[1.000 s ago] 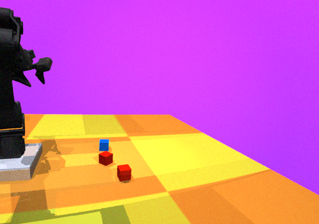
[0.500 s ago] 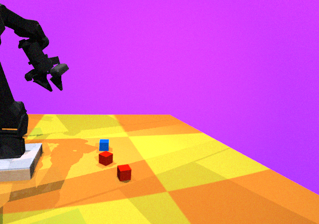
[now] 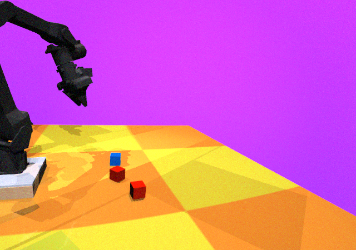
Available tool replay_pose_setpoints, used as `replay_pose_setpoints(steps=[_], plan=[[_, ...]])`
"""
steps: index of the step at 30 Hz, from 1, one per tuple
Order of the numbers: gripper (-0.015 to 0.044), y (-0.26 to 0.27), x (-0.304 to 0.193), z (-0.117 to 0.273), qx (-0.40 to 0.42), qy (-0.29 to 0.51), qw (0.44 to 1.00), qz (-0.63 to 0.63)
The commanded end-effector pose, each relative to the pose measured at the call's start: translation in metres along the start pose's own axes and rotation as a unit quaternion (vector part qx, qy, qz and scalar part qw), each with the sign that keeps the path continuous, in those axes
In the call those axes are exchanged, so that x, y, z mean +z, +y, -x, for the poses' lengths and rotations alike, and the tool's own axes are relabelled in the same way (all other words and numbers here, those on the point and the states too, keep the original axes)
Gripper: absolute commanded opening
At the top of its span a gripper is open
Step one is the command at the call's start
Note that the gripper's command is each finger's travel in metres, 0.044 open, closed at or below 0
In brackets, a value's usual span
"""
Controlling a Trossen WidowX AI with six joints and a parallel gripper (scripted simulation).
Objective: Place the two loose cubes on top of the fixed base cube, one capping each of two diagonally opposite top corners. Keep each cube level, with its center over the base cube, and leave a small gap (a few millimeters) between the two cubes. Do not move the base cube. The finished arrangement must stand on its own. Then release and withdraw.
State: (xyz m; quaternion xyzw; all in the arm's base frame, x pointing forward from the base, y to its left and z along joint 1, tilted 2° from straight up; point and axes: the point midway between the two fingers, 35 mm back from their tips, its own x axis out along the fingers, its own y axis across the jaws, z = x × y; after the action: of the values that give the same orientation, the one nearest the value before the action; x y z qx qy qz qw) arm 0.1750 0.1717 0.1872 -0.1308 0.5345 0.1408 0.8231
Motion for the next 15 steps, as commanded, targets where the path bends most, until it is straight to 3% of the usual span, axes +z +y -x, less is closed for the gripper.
replay_pose_setpoints(steps=[1,15], plan=[[0.0265,-0.016,0.007,-0.010,-0.013,0.023,0.998,-0.057],[0.0265,-0.094,0.023,-0.045,-0.057,0.099,0.953,-0.279]])
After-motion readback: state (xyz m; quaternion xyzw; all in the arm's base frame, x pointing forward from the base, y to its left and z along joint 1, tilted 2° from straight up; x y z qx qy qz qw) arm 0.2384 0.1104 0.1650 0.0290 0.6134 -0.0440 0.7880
